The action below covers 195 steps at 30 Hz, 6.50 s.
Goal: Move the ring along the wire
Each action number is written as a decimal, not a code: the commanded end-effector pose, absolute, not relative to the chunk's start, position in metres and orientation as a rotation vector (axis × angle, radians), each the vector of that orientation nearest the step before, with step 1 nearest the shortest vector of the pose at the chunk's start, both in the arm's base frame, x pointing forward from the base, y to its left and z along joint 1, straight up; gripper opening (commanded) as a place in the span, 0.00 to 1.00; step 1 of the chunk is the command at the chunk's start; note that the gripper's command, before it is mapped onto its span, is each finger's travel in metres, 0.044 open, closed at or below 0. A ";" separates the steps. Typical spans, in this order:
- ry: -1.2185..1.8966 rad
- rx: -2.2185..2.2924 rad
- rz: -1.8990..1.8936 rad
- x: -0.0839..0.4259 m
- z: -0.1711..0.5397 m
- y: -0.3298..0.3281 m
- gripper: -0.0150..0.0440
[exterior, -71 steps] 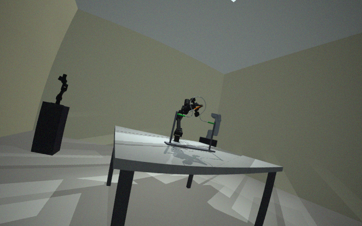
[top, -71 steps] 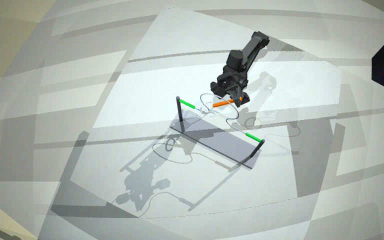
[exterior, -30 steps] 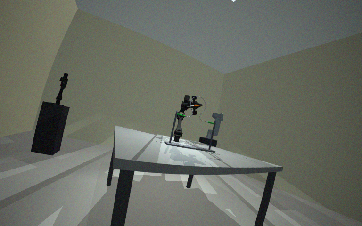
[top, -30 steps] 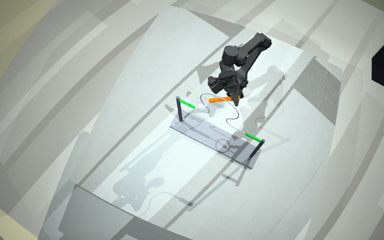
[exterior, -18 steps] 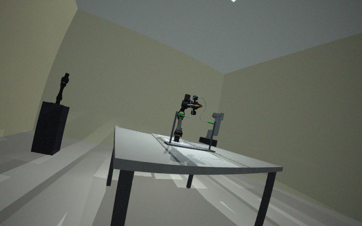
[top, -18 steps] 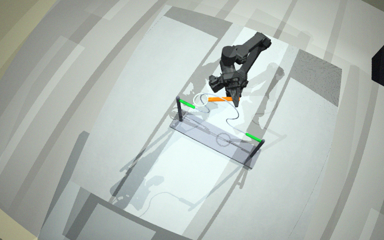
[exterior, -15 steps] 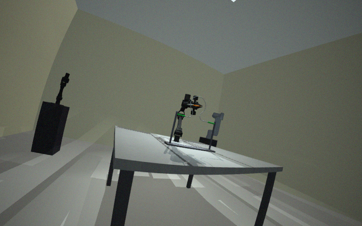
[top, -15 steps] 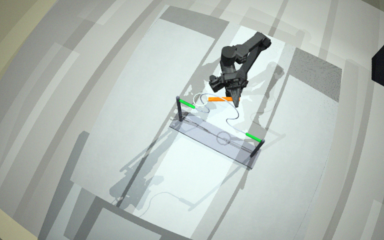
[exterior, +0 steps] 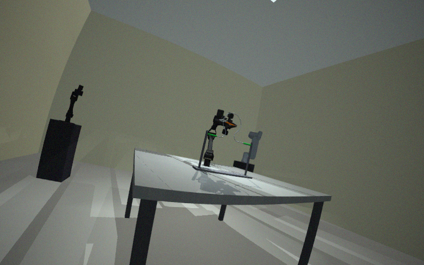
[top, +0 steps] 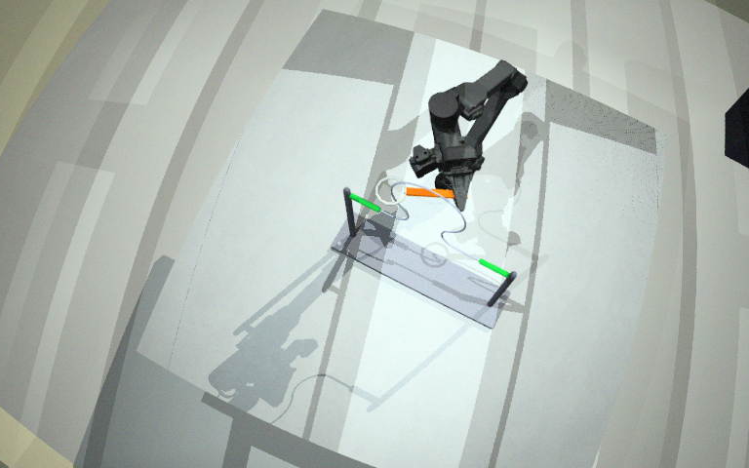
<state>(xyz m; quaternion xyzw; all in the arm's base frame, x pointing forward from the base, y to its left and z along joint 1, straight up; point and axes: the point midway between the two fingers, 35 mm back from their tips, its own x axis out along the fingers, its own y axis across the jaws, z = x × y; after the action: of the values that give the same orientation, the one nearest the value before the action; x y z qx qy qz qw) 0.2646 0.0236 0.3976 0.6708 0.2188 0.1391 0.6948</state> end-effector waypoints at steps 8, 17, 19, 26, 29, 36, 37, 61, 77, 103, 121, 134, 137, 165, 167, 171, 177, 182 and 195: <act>0.507 1.363 0.260 0.264 0.394 0.023 0.00; 0.523 1.260 0.219 0.264 0.390 0.023 0.00; 0.526 1.236 0.210 0.264 0.389 0.022 0.00; 0.537 1.155 0.178 0.264 0.386 0.021 0.00; 0.542 1.119 0.164 0.264 0.384 0.021 0.00; 0.551 1.037 0.133 0.264 0.381 0.020 0.00; 0.553 1.025 0.128 0.264 0.381 0.019 0.00; 0.578 0.728 0.018 0.263 0.371 0.012 0.00; 0.588 0.537 -0.051 0.263 0.366 0.006 0.00; 0.594 0.225 -0.158 0.261 0.360 -0.006 0.00; 0.592 0.008 -0.228 0.260 0.359 -0.015 0.00; 0.587 -0.148 -0.277 0.260 0.359 -0.022 0.00; 0.585 -0.184 -0.288 0.260 0.359 -0.023 0.00; 0.565 -0.513 -0.386 0.258 0.364 -0.036 0.00; 0.563 -0.537 -0.392 0.258 0.365 -0.037 0.00; 0.559 -0.585 -0.406 0.258 0.366 -0.039 0.00; 0.553 -0.657 -0.426 0.257 0.368 -0.041 0.00; 0.547 -0.718 -0.443 0.257 0.369 -0.043 0.00; 0.532 -0.877 -0.485 0.257 0.374 -0.048 0.00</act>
<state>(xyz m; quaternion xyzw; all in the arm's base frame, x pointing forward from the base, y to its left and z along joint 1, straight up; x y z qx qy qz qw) 0.2568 -0.0465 0.3750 -0.3960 0.2527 -0.2249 0.8537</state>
